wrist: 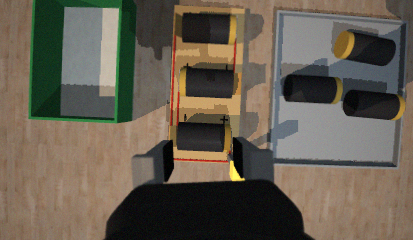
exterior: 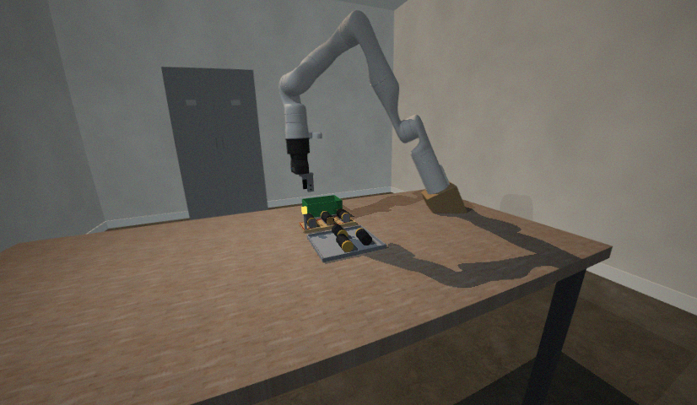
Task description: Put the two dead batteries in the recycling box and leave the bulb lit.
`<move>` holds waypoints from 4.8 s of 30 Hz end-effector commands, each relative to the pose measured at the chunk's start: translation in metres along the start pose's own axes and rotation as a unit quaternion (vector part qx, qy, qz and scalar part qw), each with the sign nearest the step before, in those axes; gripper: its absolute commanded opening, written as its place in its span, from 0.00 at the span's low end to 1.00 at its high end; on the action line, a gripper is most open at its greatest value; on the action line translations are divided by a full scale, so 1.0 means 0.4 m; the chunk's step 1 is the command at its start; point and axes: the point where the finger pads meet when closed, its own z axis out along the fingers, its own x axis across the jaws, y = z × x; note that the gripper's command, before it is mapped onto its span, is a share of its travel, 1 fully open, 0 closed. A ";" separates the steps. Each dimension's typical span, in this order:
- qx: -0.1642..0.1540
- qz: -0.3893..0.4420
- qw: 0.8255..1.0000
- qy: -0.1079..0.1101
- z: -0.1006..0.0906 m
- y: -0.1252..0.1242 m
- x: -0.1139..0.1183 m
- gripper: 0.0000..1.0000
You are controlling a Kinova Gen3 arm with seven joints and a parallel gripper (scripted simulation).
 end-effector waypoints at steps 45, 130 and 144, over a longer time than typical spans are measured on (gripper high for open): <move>-0.001 0.407 0.914 0.000 -0.002 0.001 0.002 0.90; -0.001 0.732 0.682 0.001 -0.002 0.001 0.002 0.90; -0.001 0.737 0.676 0.001 -0.002 0.002 0.002 0.90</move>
